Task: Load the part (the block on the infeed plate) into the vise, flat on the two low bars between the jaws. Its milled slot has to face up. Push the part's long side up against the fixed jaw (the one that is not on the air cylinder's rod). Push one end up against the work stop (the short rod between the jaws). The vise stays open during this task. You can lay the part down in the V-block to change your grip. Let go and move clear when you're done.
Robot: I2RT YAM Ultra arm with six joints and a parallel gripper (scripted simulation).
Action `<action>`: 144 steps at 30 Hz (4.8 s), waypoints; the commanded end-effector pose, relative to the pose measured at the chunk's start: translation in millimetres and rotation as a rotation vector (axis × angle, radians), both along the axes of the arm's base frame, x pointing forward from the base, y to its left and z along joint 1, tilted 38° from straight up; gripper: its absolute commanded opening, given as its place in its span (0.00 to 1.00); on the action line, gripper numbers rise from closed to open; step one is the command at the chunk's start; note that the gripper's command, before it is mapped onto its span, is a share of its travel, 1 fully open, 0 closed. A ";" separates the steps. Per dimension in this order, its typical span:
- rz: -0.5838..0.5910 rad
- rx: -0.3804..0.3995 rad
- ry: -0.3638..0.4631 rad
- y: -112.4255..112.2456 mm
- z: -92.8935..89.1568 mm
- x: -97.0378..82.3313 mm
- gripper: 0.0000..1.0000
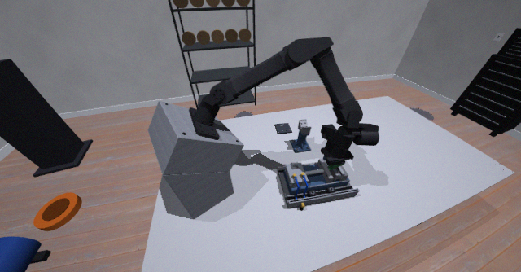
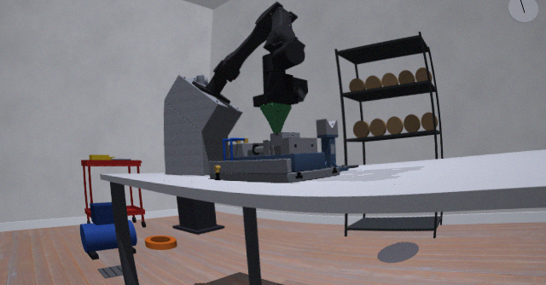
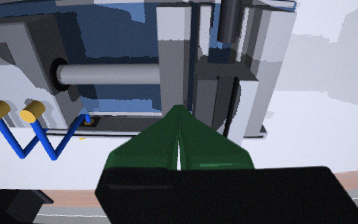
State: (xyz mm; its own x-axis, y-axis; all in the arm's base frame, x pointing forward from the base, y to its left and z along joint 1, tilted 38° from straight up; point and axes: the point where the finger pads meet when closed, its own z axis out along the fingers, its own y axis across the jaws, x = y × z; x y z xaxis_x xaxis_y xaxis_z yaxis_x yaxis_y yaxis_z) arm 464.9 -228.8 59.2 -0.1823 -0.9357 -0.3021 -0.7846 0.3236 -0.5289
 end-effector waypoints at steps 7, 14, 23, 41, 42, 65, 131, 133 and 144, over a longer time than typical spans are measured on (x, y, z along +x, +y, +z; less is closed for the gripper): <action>-0.016 0.005 -0.005 -9.2 26.3 -26.2 0.00; -0.016 -0.008 -0.021 -14.1 43.3 -29.5 0.00; -0.016 -0.022 -0.038 -19.0 62.1 -34.4 0.00; -0.017 -0.021 -0.038 -19.2 63.7 -35.7 0.00; -0.018 -0.021 -0.037 -19.2 63.7 -35.7 0.00; -0.530 0.390 0.079 -39.8 49.1 -28.8 0.00; -1.259 0.943 0.187 -70.0 57.3 -21.1 0.00; -1.259 0.943 0.187 -70.0 57.3 -21.1 0.00; -1.260 0.942 0.184 -72.3 50.9 -17.8 0.00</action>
State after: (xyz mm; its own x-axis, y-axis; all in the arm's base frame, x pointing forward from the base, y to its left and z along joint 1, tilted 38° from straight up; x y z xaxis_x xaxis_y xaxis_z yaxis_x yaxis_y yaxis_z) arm 446.9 -282.4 102.1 -0.7887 0.3241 -0.5224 0.1801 0.9343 0.3077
